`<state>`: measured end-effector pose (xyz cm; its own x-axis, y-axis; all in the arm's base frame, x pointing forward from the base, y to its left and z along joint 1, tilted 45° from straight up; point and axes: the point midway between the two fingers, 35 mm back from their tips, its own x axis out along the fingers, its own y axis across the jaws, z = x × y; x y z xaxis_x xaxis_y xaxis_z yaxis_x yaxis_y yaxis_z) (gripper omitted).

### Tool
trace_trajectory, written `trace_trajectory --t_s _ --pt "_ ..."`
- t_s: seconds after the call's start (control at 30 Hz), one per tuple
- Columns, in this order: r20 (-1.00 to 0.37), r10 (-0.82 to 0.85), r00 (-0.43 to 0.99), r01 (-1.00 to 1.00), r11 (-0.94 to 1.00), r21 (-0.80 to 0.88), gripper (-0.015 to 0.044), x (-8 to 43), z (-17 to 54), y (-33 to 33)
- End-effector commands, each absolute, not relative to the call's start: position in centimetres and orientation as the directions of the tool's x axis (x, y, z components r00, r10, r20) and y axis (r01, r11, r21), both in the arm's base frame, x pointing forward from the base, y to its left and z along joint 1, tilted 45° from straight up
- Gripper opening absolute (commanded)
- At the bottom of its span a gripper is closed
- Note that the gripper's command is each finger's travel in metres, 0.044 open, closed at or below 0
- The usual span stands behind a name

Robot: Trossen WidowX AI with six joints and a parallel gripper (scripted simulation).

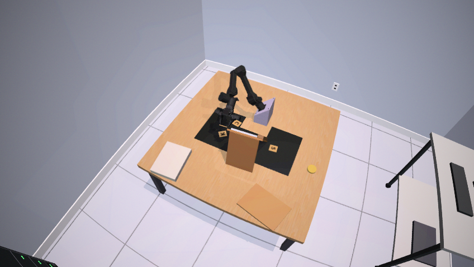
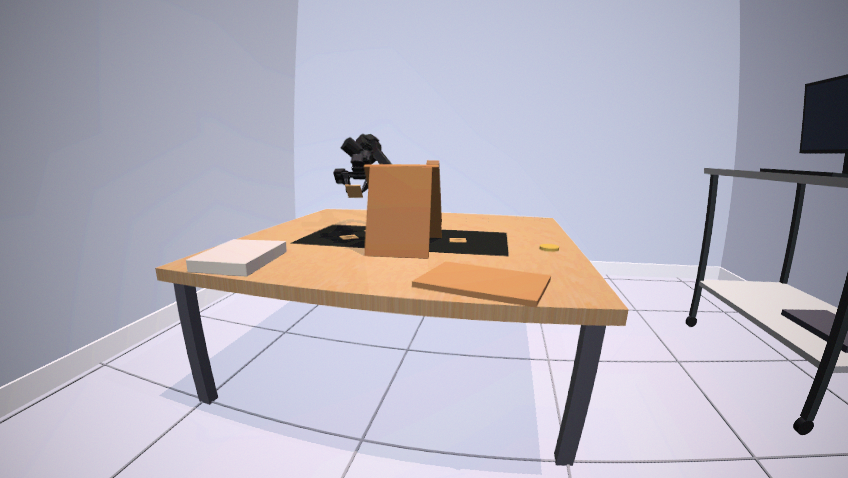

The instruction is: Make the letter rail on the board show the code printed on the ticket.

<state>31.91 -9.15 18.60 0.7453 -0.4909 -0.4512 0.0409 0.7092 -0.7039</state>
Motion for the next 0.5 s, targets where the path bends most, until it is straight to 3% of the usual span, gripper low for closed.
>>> trace_trajectory --t_s 0.0,0.47 --pt "-0.450 -0.492 0.745 0.044 0.710 -0.703 0.0000 31.95 18.46 -8.99" --pt "-0.450 -0.492 0.745 0.044 0.710 -0.703 0.0000 31.99 17.95 -8.49"
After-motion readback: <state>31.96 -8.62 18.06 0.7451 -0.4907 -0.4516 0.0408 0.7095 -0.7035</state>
